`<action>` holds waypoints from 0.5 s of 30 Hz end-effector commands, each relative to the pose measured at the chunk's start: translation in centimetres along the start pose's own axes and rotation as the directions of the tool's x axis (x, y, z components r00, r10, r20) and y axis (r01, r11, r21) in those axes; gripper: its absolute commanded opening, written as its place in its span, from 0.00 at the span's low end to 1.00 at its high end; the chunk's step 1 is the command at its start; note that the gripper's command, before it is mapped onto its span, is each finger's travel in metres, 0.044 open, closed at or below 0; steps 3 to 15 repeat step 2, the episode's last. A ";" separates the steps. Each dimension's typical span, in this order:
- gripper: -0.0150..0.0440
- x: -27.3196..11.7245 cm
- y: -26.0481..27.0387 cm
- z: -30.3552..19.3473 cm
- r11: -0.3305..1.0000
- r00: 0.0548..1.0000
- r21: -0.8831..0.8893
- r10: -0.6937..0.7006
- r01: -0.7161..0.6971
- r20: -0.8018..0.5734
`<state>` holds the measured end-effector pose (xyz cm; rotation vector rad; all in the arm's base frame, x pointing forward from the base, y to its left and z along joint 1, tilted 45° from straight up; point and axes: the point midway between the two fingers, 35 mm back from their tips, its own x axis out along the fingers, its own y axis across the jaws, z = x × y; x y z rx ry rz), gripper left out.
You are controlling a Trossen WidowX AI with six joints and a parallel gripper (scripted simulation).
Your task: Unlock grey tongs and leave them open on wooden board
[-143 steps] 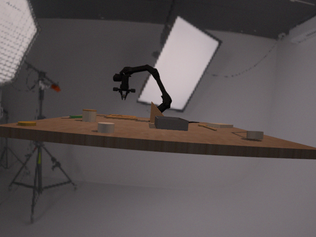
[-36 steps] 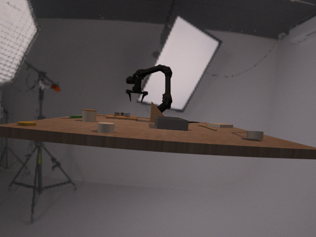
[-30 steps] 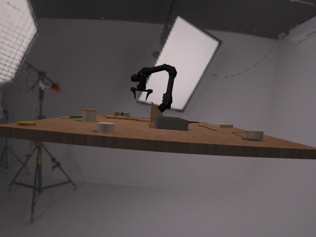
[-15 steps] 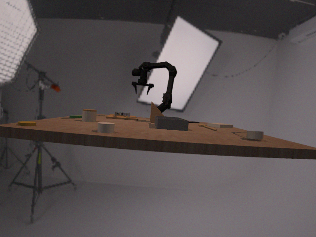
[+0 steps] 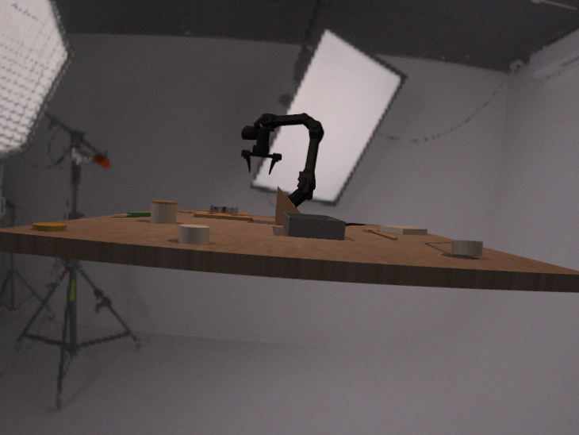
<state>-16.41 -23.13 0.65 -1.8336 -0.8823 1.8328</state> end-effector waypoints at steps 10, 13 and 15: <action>1.00 0.0 0.0 -0.1 1.000 1.000 0.003 0.000 0.000 -0.005; 1.00 0.0 0.0 -0.1 1.000 1.000 0.003 0.000 0.000 -0.005; 1.00 0.0 0.0 -0.1 1.000 1.000 0.003 0.000 0.000 -0.005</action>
